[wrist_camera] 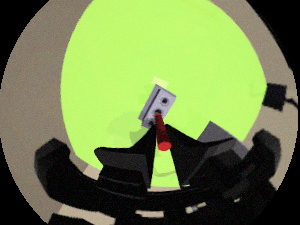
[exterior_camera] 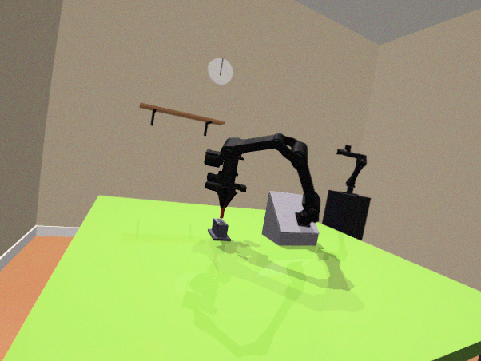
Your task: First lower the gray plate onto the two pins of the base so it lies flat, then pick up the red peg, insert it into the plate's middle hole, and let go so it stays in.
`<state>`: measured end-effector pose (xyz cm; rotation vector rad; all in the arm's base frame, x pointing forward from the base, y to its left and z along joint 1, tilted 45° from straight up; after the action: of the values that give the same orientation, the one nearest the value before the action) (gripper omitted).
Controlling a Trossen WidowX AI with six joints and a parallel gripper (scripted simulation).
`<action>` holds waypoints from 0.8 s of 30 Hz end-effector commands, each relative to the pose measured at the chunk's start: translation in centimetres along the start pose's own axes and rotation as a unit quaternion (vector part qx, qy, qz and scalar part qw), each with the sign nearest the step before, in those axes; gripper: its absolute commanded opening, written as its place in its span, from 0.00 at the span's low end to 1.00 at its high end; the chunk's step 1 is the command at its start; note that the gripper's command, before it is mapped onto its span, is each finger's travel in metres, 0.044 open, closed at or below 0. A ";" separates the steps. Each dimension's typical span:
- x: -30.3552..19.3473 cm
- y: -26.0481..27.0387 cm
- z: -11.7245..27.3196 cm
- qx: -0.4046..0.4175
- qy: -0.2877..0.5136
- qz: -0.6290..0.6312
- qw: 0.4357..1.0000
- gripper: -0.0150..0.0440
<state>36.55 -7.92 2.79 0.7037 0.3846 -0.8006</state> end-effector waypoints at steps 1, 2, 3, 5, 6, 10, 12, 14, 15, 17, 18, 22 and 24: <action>0.2 -0.2 0.0 -0.002 0.001 0.001 1.000 0.25; 0.2 -0.2 0.0 -0.002 0.001 0.001 1.000 0.25; 0.2 -0.2 0.0 -0.002 0.001 0.001 1.000 0.25; 0.2 -0.2 0.0 -0.002 0.001 0.001 1.000 0.25; 0.2 -0.2 0.0 -0.002 0.001 0.001 1.000 0.25; 0.2 0.0 -0.1 -0.002 0.001 0.001 1.000 0.25; 0.2 0.1 -0.1 -0.002 0.001 0.001 1.000 0.25; 0.2 0.1 -0.1 -0.002 0.001 0.001 1.000 0.25; 0.2 0.1 -0.1 -0.002 0.001 0.001 1.000 0.25; 0.2 0.1 -0.1 -0.002 0.001 0.001 1.000 0.25; 0.2 0.1 -0.1 -0.002 0.001 0.001 1.000 0.25; 0.2 0.1 -0.1 -0.002 0.001 0.001 1.000 0.25; 0.2 0.1 -0.1 -0.002 0.001 0.001 1.000 0.25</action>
<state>36.77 -8.03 2.68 0.7035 0.3823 -0.7970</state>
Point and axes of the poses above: the point midway between the two fingers, 35 mm back from their tips, its own z axis back along the fingers, its own y axis across the jaws, x = y × z, the point moved 5 cm from there along z, back along the fingers, and after that the axes turned 11 degrees about z, right-handed, at the moved point
